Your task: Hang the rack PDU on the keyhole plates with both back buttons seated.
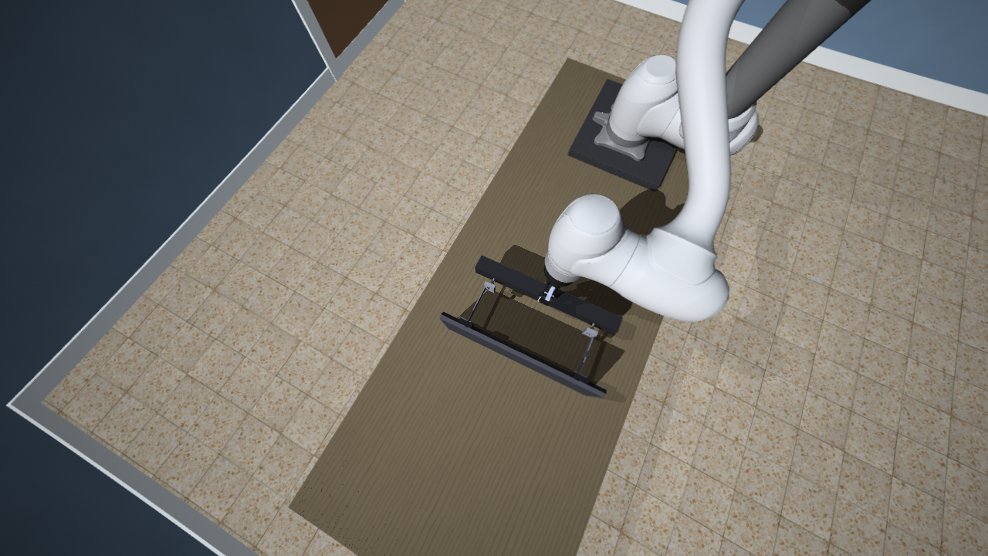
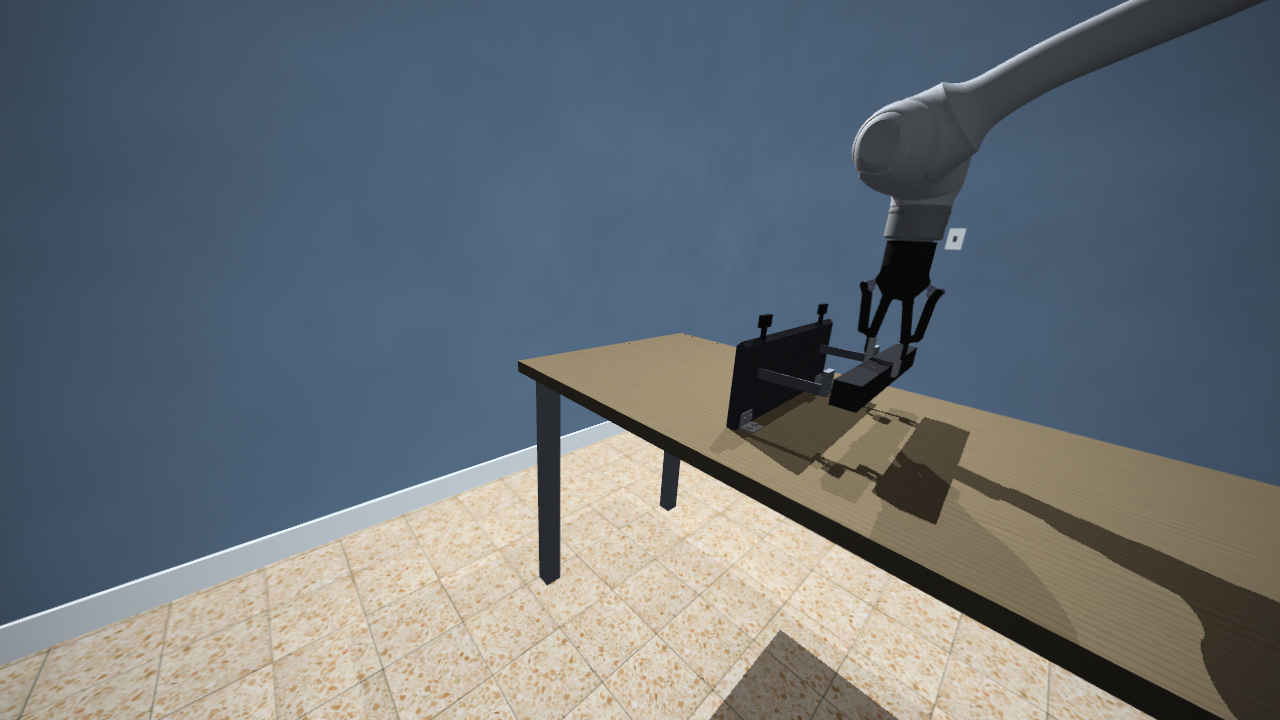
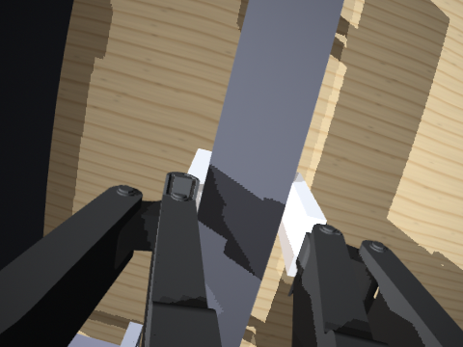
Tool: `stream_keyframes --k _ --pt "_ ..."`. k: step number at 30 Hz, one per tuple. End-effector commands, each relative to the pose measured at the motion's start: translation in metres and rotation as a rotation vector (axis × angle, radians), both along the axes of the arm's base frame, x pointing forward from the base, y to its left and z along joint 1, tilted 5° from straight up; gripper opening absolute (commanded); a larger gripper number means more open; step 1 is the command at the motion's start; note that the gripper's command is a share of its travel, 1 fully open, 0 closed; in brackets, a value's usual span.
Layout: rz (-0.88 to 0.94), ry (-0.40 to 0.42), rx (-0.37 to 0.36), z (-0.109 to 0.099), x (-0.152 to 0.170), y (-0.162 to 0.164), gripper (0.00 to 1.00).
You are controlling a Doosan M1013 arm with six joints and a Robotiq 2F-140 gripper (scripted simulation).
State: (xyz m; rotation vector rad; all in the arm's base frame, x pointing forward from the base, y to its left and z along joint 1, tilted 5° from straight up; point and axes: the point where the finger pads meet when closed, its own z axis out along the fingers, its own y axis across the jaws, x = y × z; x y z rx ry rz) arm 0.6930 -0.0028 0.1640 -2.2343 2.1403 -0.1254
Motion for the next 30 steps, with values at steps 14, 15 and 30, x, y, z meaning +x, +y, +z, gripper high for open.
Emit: stream_keyframes --k 14,15,30 --pt "-0.003 -0.002 0.004 0.001 0.003 0.000 0.00" --pt "-0.003 -0.002 0.004 0.001 0.004 0.000 0.00" --pt "-0.003 -0.002 0.004 0.002 0.015 0.000 0.00"
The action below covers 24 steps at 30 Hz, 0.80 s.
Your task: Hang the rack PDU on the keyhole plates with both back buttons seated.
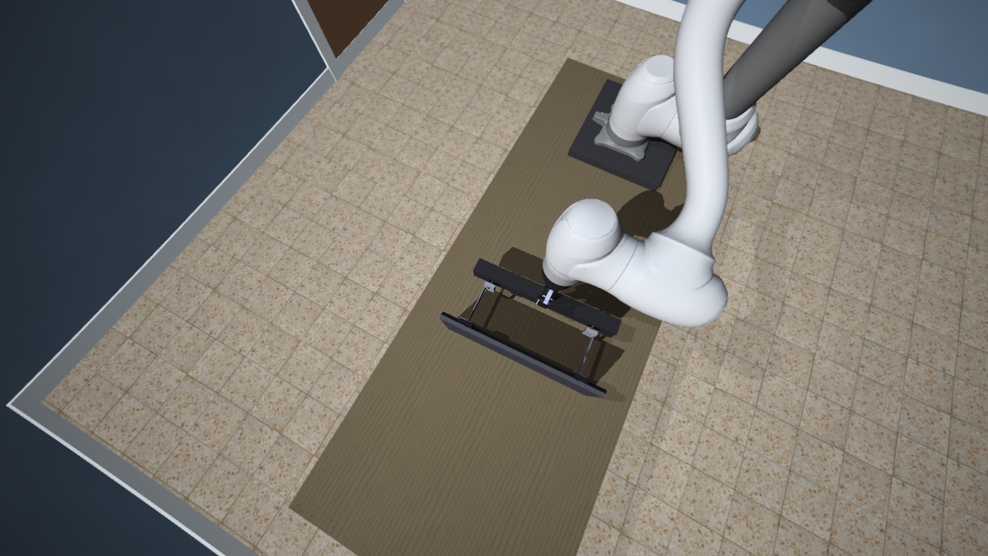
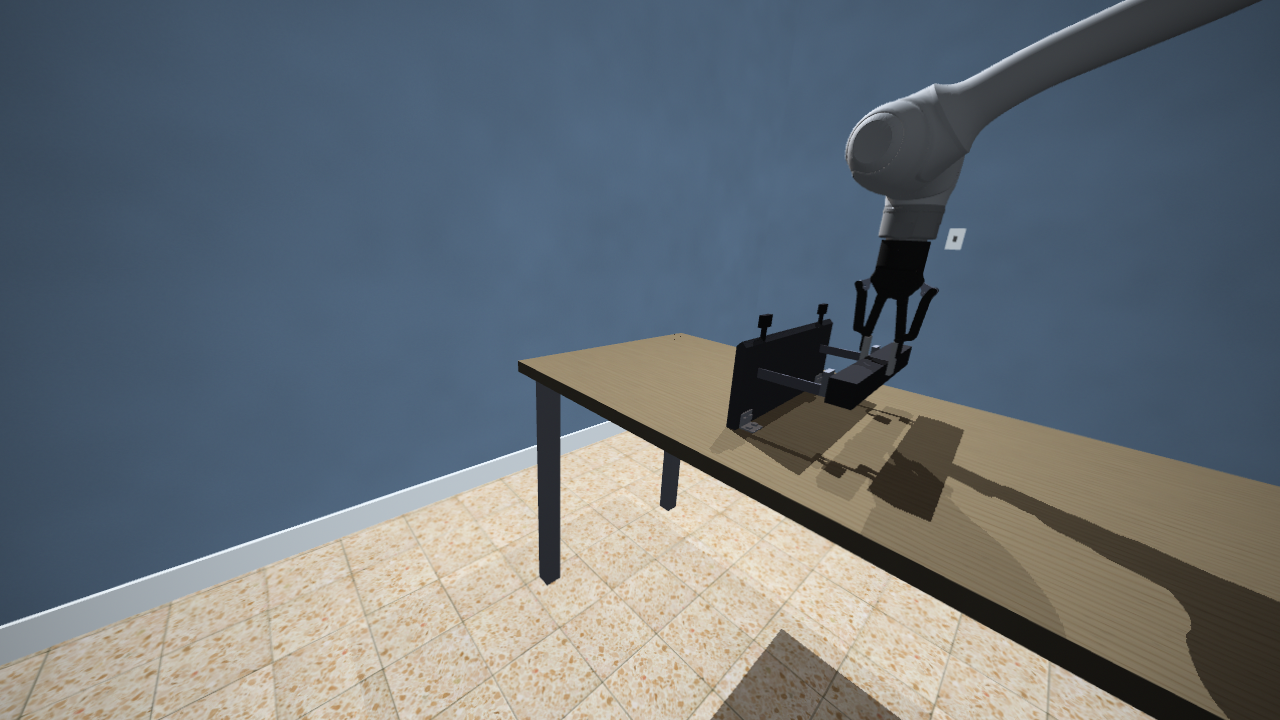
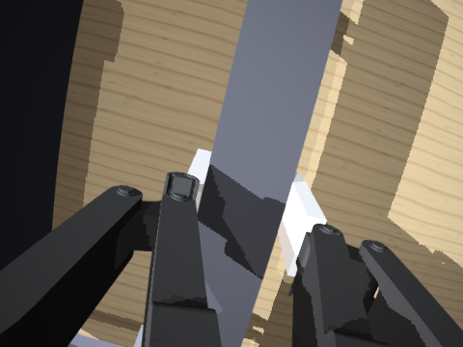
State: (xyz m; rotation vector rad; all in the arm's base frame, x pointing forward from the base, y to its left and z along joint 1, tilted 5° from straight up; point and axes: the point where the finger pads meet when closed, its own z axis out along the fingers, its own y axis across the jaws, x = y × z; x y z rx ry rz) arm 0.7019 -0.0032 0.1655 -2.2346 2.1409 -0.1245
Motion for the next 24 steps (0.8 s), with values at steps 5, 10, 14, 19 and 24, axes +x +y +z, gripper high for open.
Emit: stream_keyframes --k 5,10,14,19,24 --pt "-0.003 -0.003 0.004 0.0007 0.0084 0.0004 0.00" --pt "-0.003 -0.003 0.004 0.0008 0.0093 0.0004 0.00" --pt "-0.003 -0.003 0.004 0.0008 0.0094 0.0004 0.00" --pt "-0.003 -0.003 0.004 0.0008 0.0094 0.0004 0.00" --pt "-0.003 -0.003 0.004 0.0008 0.0094 0.0004 0.00"
